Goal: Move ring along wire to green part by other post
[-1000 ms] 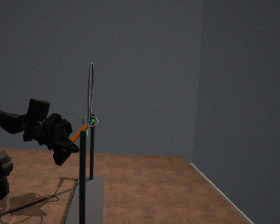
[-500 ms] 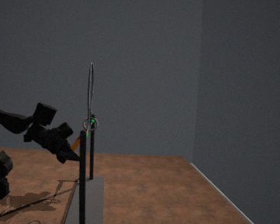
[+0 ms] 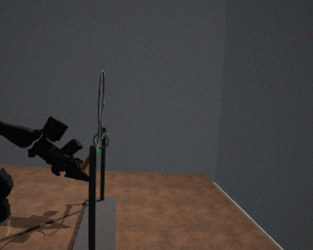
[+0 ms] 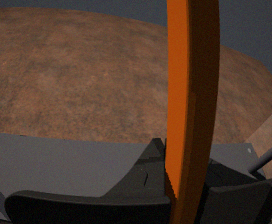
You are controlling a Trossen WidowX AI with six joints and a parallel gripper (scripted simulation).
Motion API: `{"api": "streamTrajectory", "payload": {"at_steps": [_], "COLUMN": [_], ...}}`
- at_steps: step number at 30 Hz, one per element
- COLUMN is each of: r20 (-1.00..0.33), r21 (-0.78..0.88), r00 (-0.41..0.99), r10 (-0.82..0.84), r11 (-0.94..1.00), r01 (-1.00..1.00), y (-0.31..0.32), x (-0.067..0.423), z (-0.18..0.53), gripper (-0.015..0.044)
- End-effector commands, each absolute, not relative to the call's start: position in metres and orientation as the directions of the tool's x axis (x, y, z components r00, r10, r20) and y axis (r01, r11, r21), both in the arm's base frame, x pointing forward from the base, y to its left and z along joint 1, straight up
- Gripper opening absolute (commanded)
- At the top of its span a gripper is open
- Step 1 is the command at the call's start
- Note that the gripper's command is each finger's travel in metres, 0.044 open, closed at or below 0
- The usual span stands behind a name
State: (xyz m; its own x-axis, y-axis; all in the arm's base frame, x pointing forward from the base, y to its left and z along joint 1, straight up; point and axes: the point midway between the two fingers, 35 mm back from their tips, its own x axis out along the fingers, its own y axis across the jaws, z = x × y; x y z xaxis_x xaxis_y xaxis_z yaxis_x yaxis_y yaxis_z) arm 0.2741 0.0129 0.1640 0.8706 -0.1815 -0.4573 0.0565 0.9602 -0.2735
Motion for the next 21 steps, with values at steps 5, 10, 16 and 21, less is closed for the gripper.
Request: {"api": "streamTrajectory", "payload": {"at_steps": [5, 10, 16, 21], "r20": [-0.473, -0.481, -0.486, -0.488], "r21": [-0.163, -0.117, -0.082, -0.067], "r00": [0.871, 0.87, 0.869, 0.869], "r10": [-0.132, -0.109, -0.092, -0.084], "r11": [0.985, 0.991, 0.995, 0.996], "r01": [0.06, 0.059, 0.059, 0.059], "y": [0.032, 0.042, 0.052, 0.059], "x": [0.274, 0.274, 0.273, 0.273], "z": [0.165, 0.164, 0.164, 0.164], "gripper": [-0.015, -0.015, -0.015, -0.015]}}
